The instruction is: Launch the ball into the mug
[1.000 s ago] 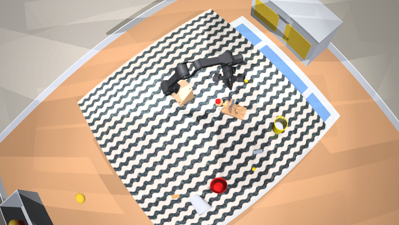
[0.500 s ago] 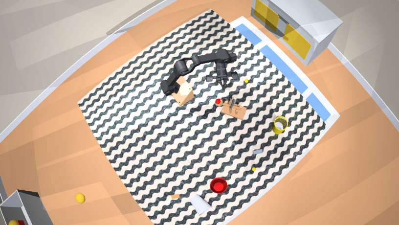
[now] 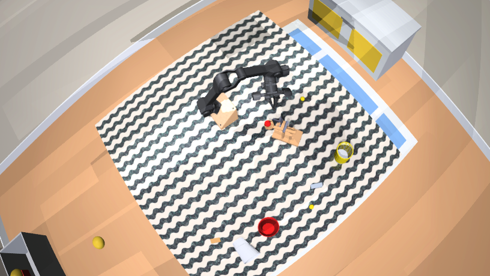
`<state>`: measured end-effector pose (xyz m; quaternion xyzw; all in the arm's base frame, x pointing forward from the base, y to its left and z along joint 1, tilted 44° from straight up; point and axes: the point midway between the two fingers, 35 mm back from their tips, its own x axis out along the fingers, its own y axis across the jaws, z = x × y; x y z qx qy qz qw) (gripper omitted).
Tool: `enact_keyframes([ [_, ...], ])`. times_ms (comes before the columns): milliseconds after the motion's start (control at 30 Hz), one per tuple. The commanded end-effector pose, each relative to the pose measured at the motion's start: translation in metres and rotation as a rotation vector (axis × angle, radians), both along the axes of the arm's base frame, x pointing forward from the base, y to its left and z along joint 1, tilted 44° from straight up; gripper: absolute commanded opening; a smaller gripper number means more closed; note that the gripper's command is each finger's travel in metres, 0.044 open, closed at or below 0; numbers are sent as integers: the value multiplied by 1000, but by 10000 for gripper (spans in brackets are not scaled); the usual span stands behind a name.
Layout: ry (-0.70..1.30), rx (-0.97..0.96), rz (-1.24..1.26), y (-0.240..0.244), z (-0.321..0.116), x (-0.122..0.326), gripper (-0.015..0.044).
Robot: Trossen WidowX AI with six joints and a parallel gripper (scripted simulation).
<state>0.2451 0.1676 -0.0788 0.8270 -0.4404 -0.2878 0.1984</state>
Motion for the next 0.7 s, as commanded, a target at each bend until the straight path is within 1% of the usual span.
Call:
enact_keyframes([
  [0,6,-10,4,-6,-7,-1,0],
  [667,6,-10,5,-28,-31,-4,0],
])
